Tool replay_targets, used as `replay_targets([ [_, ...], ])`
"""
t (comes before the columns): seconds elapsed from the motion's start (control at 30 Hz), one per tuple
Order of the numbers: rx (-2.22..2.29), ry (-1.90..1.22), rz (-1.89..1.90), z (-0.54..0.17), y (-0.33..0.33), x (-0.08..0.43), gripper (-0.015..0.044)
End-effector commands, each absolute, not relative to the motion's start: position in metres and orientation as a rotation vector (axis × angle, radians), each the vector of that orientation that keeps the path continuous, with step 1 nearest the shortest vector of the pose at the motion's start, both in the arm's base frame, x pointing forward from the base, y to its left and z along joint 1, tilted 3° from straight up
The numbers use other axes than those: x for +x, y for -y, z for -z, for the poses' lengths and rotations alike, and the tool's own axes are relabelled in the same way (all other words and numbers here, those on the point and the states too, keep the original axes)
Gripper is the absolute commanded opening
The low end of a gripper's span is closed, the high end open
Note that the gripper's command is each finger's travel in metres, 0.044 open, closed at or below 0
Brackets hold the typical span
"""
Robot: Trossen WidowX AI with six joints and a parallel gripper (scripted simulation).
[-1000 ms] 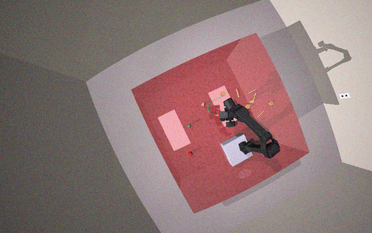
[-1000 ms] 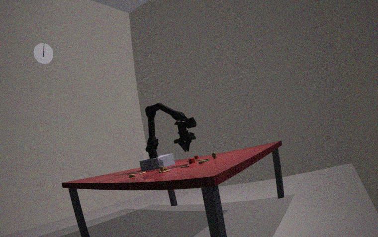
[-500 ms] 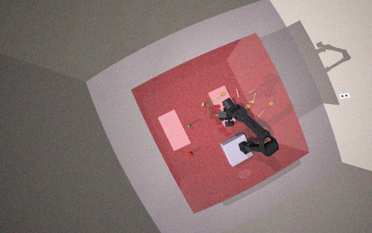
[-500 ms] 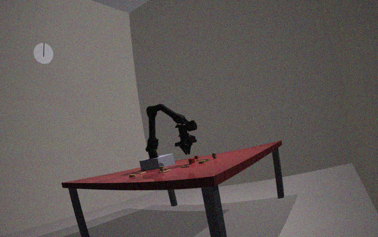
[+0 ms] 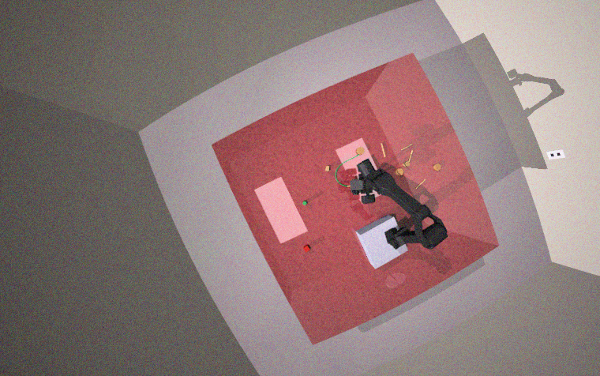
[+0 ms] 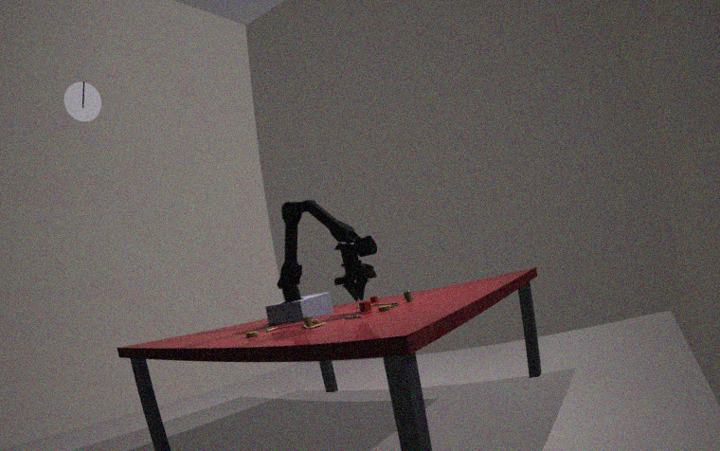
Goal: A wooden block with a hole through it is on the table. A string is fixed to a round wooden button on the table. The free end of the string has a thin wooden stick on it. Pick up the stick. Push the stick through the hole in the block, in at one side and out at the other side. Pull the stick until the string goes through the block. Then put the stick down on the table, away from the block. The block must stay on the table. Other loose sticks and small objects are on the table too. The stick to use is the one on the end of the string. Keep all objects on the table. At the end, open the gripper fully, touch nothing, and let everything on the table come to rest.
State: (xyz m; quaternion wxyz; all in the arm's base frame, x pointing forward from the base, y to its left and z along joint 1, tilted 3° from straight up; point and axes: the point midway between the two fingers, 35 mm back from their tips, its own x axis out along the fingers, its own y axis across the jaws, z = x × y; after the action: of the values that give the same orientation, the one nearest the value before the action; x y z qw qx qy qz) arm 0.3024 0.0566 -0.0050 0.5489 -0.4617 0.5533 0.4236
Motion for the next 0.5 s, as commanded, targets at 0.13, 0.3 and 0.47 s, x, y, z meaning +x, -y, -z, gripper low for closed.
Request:
replay_targets([
  [0.13, -1.096, -1.328, -1.014, 0.022, -0.054, 0.298, 0.0123],
  [0.3, -1.096, -1.328, -1.014, 0.03, -0.054, 0.297, 0.0123],
  [0.47, -1.096, -1.328, -1.014, 0.036, -0.053, 0.296, 0.0123],
])
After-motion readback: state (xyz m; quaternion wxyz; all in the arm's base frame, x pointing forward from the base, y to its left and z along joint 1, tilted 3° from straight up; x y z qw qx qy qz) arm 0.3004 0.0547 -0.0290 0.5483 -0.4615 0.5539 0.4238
